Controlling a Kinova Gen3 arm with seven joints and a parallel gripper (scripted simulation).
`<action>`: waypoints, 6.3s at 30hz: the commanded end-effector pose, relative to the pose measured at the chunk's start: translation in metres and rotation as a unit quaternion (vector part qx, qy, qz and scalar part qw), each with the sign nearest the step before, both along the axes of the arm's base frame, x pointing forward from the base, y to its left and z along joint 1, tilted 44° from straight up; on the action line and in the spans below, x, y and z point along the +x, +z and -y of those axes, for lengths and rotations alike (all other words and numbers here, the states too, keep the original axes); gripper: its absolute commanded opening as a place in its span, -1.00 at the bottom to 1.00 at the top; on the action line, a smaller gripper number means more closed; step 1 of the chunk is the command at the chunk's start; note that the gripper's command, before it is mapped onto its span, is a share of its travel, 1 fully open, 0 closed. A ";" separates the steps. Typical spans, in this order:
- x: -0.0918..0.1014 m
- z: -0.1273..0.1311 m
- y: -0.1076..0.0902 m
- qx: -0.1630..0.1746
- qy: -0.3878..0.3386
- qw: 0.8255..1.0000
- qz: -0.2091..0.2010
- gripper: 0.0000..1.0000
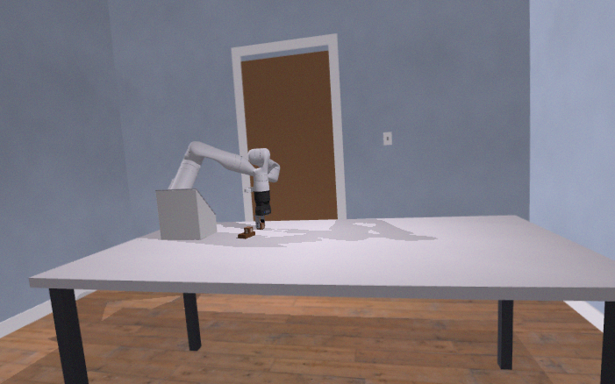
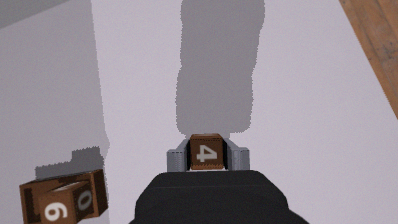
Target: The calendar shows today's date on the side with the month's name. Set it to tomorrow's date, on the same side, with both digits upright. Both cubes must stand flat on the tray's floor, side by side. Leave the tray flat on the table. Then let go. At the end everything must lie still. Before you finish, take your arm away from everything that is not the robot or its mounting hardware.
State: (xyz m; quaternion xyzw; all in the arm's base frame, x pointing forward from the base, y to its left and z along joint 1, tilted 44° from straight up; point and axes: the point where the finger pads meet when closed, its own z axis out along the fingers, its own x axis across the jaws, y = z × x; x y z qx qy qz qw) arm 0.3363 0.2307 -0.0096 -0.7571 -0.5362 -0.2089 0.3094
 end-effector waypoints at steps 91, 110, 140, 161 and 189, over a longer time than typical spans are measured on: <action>0.002 0.063 0.065 0.000 0.000 1.000 0.001 1.00; -0.001 0.062 0.064 0.001 0.062 0.996 0.060 1.00; -0.004 0.060 0.058 0.007 0.357 0.868 0.344 1.00; 0.001 0.055 0.058 0.010 0.493 0.730 0.474 1.00; 0.001 0.055 0.058 0.010 0.507 0.710 0.488 0.74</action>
